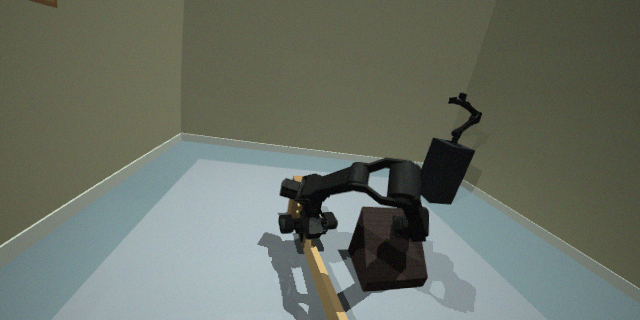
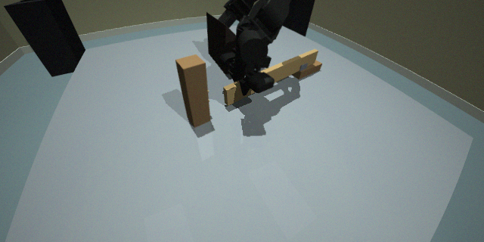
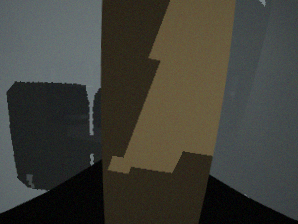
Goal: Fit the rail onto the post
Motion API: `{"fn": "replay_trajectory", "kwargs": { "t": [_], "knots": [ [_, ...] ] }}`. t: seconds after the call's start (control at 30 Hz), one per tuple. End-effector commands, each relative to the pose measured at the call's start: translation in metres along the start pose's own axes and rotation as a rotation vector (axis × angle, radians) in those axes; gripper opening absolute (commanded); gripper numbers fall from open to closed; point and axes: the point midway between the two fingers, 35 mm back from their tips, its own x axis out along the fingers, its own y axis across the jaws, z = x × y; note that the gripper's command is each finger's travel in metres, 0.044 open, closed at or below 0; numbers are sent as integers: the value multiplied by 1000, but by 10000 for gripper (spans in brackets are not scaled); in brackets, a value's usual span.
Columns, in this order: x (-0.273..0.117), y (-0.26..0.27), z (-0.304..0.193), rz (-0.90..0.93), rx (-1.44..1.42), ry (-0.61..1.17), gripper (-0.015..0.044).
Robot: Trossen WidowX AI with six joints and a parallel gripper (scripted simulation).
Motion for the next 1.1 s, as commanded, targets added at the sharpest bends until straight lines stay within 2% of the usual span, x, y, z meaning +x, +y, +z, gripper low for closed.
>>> {"fn": "replay_trajectory", "kwargs": {
  "t": [0.0, 1.07],
  "knots": [
    [-4, -1, 0, -5, -1, -4, 0],
    [-20, -1, 0, -5, -1, -3, 0]
  ]
}}
